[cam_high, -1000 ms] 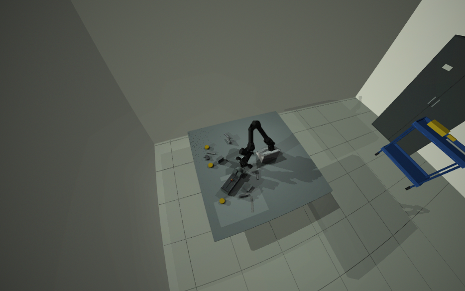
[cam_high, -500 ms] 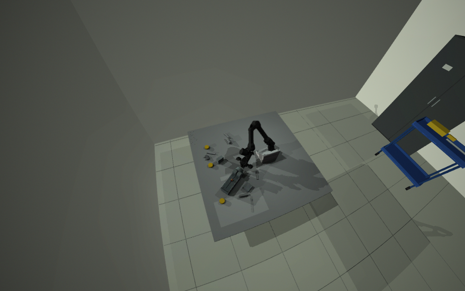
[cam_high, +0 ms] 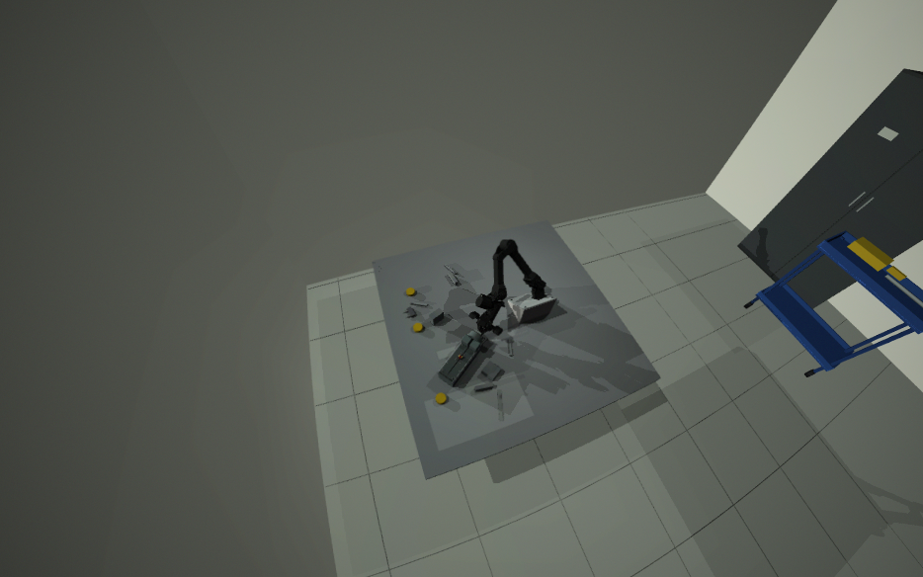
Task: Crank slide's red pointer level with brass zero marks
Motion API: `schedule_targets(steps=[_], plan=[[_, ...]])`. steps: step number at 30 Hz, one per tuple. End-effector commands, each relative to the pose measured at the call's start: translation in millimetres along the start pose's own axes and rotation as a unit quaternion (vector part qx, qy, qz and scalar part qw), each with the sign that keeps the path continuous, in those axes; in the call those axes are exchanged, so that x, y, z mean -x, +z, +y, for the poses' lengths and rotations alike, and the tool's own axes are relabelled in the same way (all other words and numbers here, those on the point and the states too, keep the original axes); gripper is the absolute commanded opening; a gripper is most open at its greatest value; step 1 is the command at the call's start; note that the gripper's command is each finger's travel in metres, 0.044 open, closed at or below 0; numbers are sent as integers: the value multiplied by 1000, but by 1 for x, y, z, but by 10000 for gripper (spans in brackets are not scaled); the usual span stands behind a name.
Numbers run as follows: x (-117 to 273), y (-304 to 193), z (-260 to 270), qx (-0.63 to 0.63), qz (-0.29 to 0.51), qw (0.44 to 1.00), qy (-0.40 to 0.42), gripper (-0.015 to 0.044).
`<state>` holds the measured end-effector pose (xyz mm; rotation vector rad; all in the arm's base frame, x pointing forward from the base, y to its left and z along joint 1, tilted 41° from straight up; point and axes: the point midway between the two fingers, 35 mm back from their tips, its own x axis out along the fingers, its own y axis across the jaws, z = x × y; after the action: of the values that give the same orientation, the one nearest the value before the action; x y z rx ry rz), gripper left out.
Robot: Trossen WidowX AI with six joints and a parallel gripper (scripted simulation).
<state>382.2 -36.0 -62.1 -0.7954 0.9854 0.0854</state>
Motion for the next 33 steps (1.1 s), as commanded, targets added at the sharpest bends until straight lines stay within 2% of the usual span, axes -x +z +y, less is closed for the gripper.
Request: schedule_targets(steps=[1,33], plan=[[0,-1,9,5,0,1000,12,0],[3,2,18,5,0,1000,12,0]])
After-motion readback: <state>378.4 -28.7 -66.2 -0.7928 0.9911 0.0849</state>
